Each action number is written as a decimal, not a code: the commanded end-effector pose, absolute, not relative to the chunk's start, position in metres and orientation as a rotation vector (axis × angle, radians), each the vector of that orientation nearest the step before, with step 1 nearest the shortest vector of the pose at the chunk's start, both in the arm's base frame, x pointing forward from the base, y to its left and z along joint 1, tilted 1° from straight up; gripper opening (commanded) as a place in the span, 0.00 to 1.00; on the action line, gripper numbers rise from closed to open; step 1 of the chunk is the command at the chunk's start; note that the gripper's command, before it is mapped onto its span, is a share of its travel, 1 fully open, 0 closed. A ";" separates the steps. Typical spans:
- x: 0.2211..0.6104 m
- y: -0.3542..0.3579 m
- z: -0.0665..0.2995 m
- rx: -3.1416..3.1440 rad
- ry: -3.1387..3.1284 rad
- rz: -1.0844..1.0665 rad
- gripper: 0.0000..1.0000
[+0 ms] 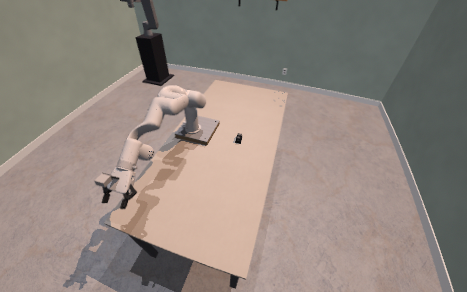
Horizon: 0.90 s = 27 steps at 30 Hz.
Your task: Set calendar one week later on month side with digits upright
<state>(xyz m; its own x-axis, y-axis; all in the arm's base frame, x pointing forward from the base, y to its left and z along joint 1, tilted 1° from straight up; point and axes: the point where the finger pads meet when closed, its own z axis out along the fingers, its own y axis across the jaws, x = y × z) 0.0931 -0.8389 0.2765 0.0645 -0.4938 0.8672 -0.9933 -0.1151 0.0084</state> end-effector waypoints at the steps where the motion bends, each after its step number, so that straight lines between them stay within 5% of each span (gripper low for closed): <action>1: 0.093 -0.839 0.280 1.685 -1.494 0.973 1.00; 19: 0.095 -0.839 0.280 1.690 -1.490 0.972 1.00; 27: 0.162 -0.815 0.273 1.849 -1.377 0.934 1.00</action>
